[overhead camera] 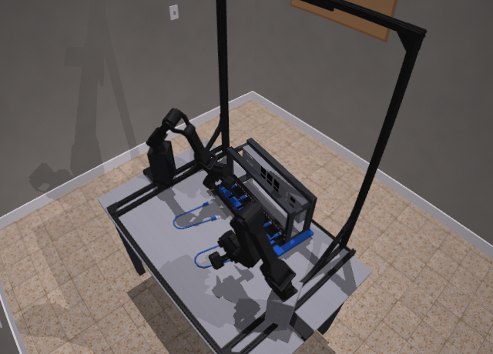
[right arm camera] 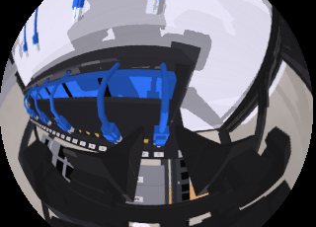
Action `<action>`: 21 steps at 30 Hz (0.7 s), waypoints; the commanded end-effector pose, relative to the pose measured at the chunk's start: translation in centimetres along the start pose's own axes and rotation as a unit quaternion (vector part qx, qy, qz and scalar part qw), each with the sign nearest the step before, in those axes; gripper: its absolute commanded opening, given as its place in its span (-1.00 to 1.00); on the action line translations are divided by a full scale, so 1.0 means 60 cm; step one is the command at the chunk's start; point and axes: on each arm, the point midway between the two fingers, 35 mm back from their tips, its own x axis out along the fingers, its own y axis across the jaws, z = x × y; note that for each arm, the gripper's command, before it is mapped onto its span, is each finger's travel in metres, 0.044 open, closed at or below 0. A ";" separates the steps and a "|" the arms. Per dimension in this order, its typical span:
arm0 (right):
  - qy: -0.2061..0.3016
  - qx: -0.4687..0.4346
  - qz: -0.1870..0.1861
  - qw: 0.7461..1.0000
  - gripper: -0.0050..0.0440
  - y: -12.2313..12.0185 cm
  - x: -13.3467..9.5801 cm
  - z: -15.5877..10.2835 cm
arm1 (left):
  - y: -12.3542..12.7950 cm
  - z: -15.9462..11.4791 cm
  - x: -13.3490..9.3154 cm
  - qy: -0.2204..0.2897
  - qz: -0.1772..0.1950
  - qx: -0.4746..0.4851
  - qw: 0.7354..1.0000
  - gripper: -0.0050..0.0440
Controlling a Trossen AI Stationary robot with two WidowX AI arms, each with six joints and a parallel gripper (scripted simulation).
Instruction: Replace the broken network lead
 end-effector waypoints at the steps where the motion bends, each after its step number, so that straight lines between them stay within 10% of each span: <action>1: 0.000 0.000 0.000 1.000 -0.08 0.000 0.000 0.000 | 0.000 0.000 0.000 0.000 0.000 0.000 1.000 1.00; 2: 0.000 0.000 0.000 1.000 -0.08 0.000 0.000 0.000 | 0.000 0.000 0.000 0.000 0.000 0.000 1.000 1.00; 3: 0.000 0.000 0.000 1.000 -0.08 0.001 -0.099 -0.012 | 0.000 0.000 0.000 0.000 0.000 0.000 1.000 1.00; 19: 0.000 0.000 0.000 1.000 -0.08 0.001 -0.099 -0.012 | 0.000 0.000 0.000 0.000 0.000 0.000 1.000 1.00; 21: -0.002 0.002 0.002 1.000 -0.08 -0.004 -0.150 0.072 | 0.000 0.000 0.000 0.000 0.000 0.000 1.000 1.00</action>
